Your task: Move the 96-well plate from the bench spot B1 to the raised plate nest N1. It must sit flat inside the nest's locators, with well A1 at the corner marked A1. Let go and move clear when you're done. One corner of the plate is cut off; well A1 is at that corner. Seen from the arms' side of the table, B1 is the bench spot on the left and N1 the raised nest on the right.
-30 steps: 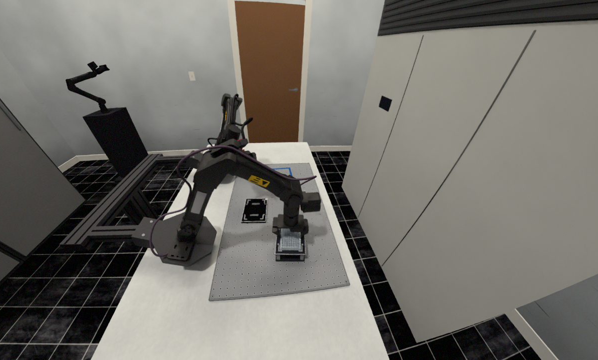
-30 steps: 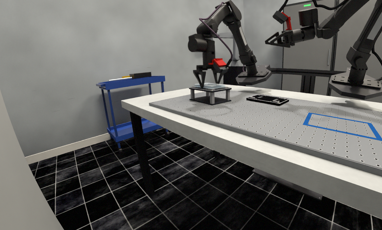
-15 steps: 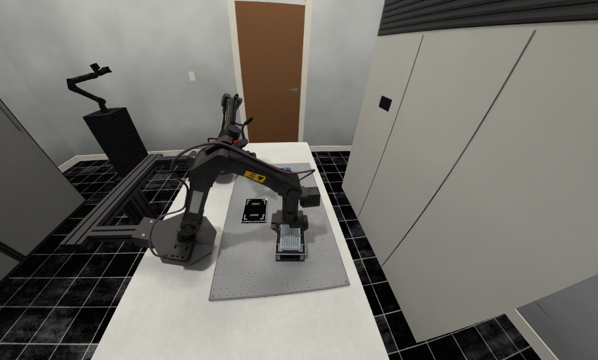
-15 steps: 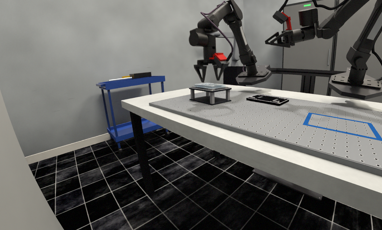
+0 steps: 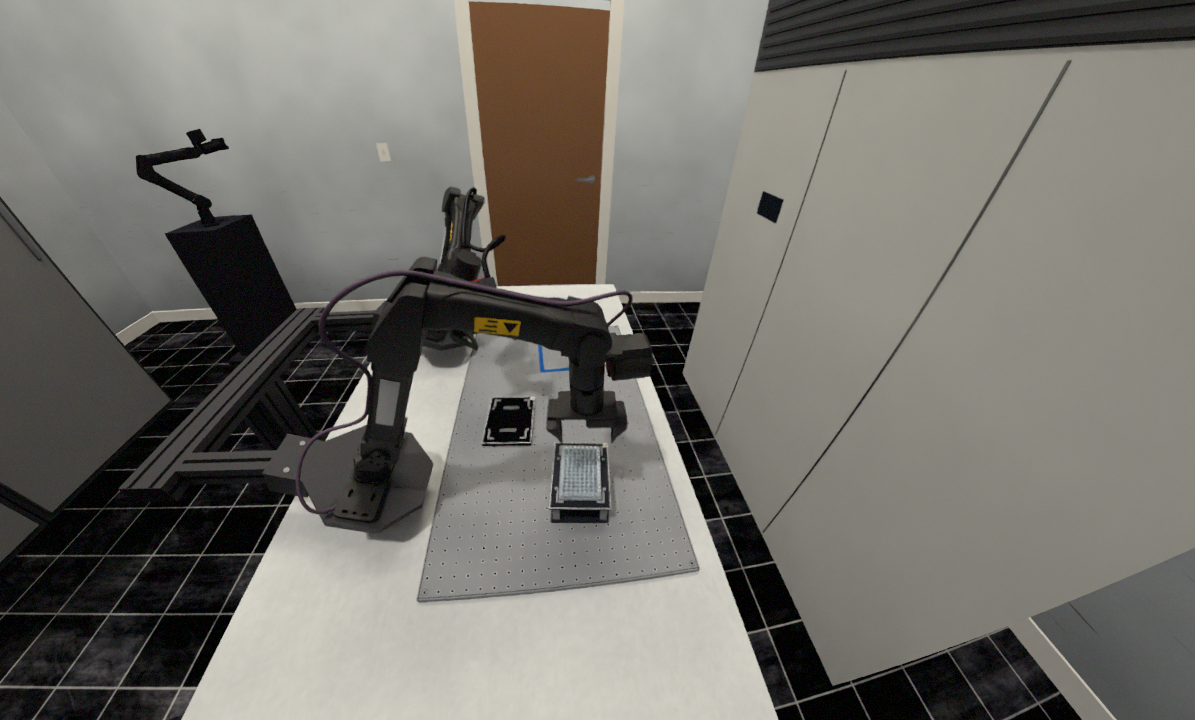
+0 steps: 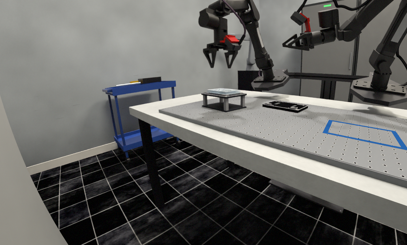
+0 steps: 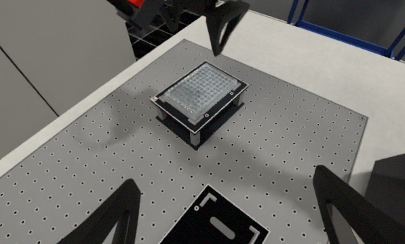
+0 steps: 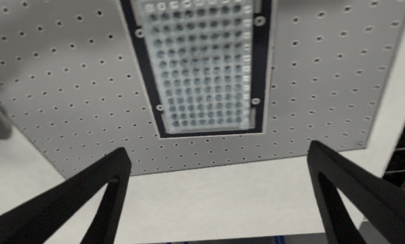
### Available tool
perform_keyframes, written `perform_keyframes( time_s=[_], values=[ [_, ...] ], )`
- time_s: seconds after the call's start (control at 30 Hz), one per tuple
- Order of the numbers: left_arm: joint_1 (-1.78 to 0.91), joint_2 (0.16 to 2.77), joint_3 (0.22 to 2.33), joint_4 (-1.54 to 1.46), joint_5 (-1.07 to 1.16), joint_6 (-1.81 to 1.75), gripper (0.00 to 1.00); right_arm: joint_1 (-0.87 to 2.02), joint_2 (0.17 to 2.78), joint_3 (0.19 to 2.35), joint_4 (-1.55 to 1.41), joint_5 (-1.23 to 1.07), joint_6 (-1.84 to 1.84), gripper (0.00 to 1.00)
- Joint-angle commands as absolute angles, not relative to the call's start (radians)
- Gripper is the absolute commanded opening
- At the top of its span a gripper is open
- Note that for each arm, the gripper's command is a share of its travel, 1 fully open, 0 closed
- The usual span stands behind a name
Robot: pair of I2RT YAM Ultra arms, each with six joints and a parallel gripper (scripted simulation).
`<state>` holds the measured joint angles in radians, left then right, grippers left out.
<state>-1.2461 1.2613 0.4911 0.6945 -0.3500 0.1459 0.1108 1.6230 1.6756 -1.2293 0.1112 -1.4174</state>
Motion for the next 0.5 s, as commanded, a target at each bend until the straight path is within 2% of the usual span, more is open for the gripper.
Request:
perform_keyframes(
  time_s=[0.0, 0.33, 0.47],
  values=[
    [-1.258, 1.266, 0.495, 0.723, -0.355, 0.153, 1.0, 0.103, 1.635, 1.705, -1.286, 0.096, -1.406, 1.0],
    [-1.258, 1.266, 0.495, 0.723, -0.355, 0.153, 1.0, 0.076, 1.566, 1.619, -1.119, 0.013, -1.218, 1.0],
    [-1.258, 1.266, 0.495, 0.723, -0.355, 0.153, 1.0, 0.048, 1.473, 1.484, -0.991, -0.028, -1.057, 1.0]
  ],
)
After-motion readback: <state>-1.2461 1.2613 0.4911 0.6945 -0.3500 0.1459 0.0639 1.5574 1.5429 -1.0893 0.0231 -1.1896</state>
